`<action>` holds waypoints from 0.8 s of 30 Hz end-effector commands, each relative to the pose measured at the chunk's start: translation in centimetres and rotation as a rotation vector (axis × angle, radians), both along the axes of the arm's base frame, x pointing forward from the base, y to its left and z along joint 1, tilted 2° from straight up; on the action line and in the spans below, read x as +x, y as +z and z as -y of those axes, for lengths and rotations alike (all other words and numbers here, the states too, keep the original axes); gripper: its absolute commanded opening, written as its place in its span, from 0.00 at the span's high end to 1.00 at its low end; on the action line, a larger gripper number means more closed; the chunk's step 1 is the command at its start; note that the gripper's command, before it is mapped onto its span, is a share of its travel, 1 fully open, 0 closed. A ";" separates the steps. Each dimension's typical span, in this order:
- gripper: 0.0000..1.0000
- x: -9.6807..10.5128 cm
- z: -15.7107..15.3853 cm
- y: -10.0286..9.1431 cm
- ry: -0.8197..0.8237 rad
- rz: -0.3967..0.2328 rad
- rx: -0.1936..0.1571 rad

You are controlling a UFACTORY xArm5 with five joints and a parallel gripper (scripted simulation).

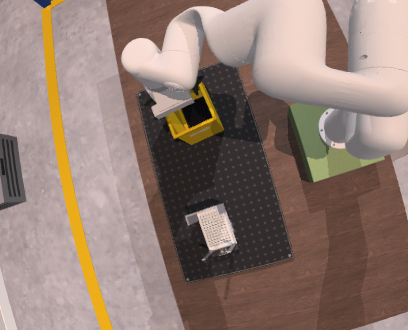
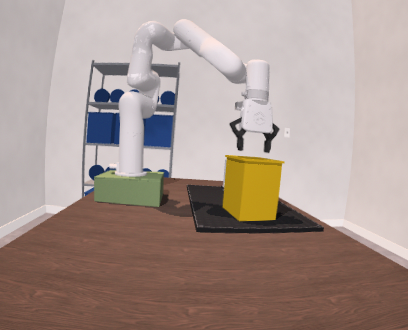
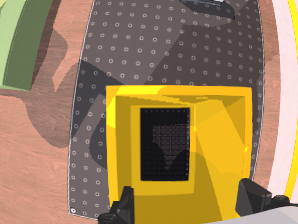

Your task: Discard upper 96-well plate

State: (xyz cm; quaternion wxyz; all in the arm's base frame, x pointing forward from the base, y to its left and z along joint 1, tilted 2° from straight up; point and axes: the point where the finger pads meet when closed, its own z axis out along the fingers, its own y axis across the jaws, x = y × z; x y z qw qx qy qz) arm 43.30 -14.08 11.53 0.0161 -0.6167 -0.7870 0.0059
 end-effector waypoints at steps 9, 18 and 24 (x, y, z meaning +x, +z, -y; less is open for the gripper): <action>0.00 0.1 0.0 0.1 0.000 0.004 -0.001; 0.00 0.1 0.0 0.1 0.000 0.004 -0.001; 0.00 0.2 0.0 1.5 0.000 0.004 -0.001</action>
